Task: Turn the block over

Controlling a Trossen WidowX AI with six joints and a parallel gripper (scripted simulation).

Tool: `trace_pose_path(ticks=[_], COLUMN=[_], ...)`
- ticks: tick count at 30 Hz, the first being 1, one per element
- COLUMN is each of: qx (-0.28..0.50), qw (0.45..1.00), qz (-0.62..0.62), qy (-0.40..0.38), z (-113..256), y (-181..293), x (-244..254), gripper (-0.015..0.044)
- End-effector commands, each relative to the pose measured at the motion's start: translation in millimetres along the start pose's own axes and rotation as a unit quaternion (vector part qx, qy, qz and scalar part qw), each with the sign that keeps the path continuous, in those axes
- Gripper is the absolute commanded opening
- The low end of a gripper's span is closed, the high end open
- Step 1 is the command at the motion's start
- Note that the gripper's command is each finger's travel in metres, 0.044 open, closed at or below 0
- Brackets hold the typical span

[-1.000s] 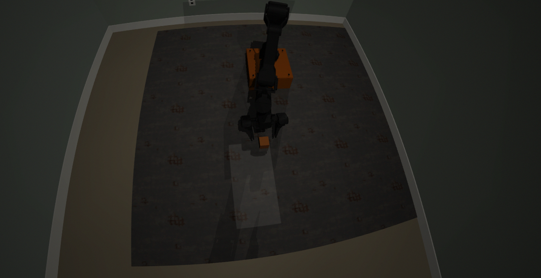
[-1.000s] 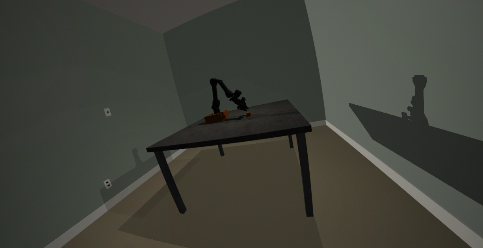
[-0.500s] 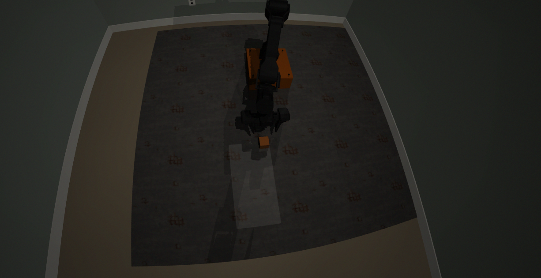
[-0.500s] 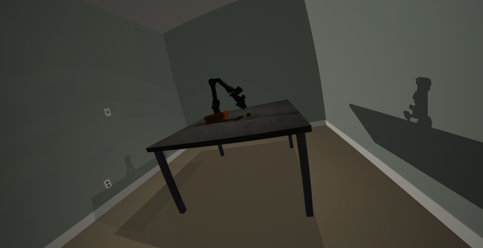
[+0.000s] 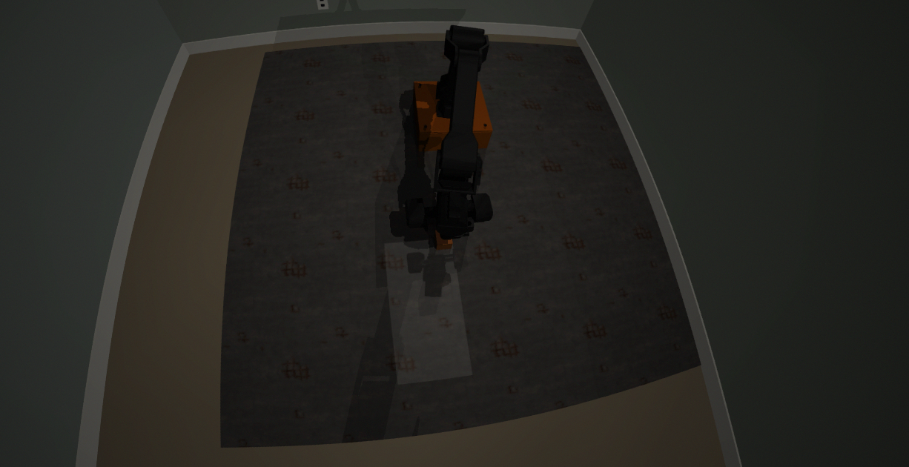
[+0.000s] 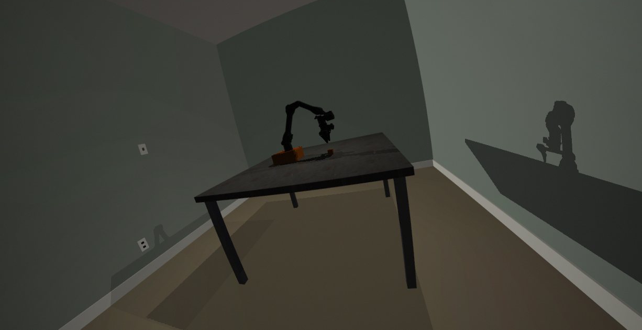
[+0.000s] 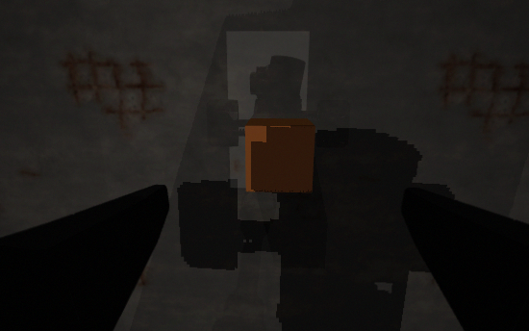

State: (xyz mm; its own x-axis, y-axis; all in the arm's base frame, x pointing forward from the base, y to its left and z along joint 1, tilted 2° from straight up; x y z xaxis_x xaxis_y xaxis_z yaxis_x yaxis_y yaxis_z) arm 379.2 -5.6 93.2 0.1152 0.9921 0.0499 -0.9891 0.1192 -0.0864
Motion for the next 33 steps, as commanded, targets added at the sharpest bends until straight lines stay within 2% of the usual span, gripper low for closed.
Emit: trace_pose_path(ticks=[1,7,11,33], qx=[0.045,0.045,0.046,0.046], qw=[0.999,0.999,0.999,0.999], qz=[-0.001,-0.001,-0.001,-0.001], qy=[0.016,0.016,0.016,0.016], z=[3.3,0.5,-31.6,-62.2], y=[-5.8,-5.7,-2.5,0.1], x=[2.5,2.4,1.3,0.4], gripper=[0.044,0.044,0.044,0.044])
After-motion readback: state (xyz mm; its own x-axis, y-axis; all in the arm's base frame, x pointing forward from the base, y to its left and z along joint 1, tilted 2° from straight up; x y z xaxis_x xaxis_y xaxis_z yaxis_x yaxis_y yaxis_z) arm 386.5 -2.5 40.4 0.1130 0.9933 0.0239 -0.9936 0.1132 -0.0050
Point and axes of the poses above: the point midway between the two fingers, 35 mm back from their tips, its own z axis back along the fingers, its own x axis across the jaws, y = z × x, the point moved 5 cm from there along z, back along the fingers, and after that the axes turned 15 degrees about -z, right-handed, at the moved point
